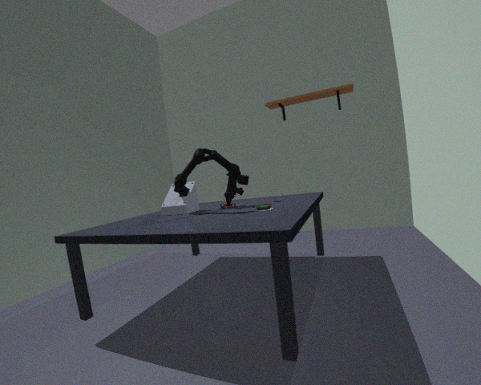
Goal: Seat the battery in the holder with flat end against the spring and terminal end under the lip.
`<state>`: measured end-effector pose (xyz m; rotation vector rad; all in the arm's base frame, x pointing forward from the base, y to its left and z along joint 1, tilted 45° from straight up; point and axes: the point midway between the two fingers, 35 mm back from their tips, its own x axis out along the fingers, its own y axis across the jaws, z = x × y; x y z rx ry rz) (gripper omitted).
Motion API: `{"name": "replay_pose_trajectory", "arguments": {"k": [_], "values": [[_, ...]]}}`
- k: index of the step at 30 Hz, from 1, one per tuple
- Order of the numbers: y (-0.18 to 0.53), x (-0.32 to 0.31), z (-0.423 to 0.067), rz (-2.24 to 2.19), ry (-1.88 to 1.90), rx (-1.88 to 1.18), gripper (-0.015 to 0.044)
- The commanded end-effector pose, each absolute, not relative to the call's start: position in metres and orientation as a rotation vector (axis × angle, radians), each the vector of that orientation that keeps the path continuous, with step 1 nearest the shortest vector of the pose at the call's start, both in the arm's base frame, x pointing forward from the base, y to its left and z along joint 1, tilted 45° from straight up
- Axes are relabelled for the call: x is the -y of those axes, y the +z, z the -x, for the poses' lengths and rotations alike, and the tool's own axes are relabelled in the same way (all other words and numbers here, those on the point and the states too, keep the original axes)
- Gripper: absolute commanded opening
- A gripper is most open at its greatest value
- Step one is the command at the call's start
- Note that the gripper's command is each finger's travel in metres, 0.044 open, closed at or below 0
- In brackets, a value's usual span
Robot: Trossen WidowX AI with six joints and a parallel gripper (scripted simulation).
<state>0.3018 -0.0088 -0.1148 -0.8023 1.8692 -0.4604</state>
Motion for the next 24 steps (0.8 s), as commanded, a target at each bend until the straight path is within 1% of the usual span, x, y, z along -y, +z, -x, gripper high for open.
{"name": "replay_pose_trajectory", "arguments": {"k": [1,24], "values": [[-0.1163,0.0077,-0.3063,0.797,-0.446,-1.838,0.0065],[-0.1152,0.0120,-0.3018,0.804,-0.400,-1.762,0.0065]]}}
